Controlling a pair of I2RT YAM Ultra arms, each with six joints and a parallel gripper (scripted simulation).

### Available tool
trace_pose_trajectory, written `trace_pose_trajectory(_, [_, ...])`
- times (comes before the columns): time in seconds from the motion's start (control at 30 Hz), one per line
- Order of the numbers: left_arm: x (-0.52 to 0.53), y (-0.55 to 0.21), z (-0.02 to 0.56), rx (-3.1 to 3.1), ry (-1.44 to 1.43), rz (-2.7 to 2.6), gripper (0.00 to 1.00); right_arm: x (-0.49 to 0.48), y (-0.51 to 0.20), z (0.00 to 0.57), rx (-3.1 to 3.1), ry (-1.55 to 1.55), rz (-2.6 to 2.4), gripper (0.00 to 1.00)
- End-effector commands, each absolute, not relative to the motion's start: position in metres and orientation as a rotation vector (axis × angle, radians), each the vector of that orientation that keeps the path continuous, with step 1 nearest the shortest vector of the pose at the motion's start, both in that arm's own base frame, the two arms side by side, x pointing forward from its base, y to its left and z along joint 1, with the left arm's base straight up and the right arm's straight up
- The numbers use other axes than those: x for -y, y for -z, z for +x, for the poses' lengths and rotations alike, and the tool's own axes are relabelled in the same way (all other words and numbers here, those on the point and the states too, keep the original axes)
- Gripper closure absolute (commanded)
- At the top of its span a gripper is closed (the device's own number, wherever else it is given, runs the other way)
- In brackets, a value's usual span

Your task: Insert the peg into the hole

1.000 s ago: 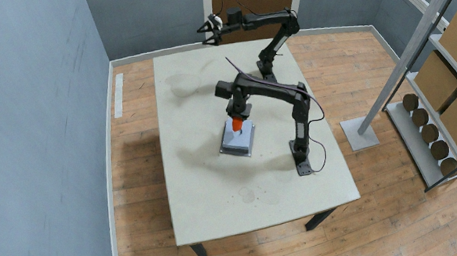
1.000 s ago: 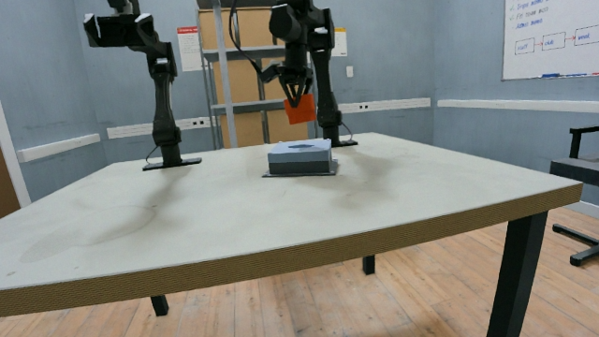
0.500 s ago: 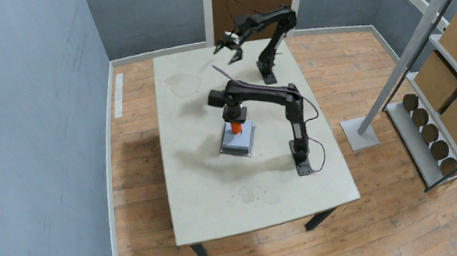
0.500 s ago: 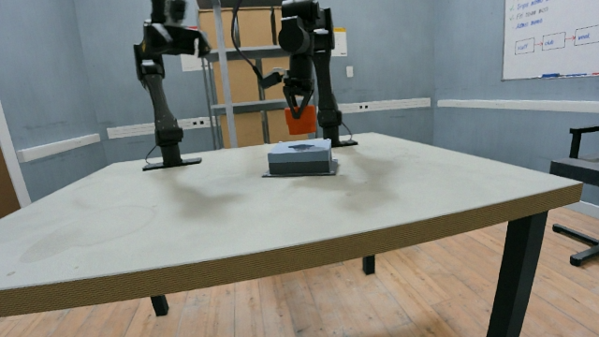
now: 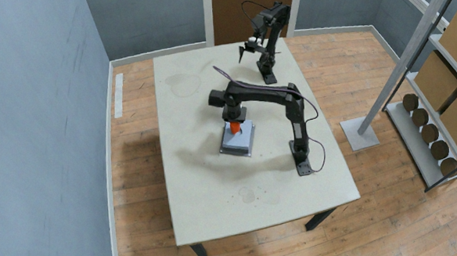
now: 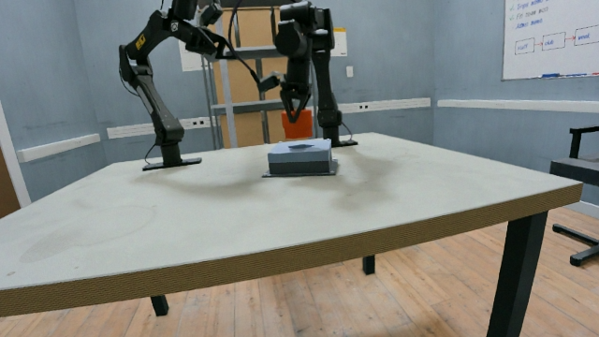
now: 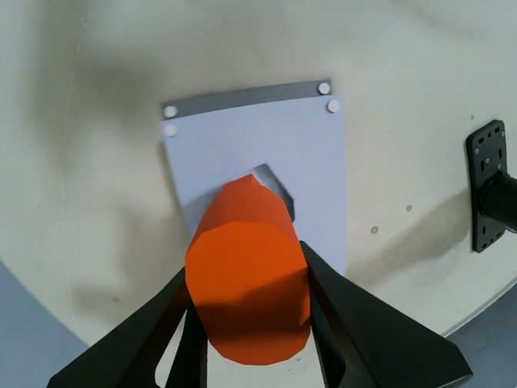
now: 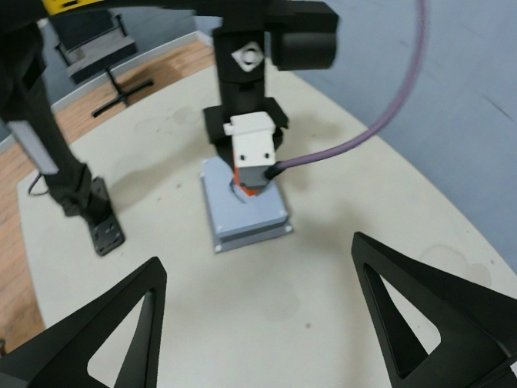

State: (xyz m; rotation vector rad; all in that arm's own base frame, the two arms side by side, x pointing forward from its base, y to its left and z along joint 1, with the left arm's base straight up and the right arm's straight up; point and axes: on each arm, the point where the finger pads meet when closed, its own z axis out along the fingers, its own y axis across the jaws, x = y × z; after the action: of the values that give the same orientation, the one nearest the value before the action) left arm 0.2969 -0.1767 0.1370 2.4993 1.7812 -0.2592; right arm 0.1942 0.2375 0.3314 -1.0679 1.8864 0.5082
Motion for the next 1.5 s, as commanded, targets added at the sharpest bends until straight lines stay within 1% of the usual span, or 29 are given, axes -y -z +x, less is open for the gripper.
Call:
trace_pose_trajectory(0.0, [0.179,-0.140,0.287,-1.767,0.274,2.468,0.62,-0.238,-0.355,0.178,-1.828,-0.529,-1.094,0.00])
trace_pose_trajectory(0.5, [0.179,-0.143,0.287,-1.764,0.271,2.467,0.62,-0.241,-0.362,0.178,-1.802,-0.542,-1.084,0.00])
trace_pose_trajectory(0.6, [0.183,-0.131,0.296,-1.777,0.260,2.480,0.62,-0.241,-0.361,0.178,-1.803,-0.542,-1.085,0.00])
trace_pose_trajectory(0.8, [0.170,-0.131,0.286,-1.799,0.285,2.467,0.62,-0.241,-0.361,0.178,-1.803,-0.542,-1.085,0.00])
trace_pose_trajectory(1.47, [0.174,-0.131,0.290,-1.741,0.277,2.453,0.62,-0.241,-0.361,0.178,-1.803,-0.542,-1.085,0.00])
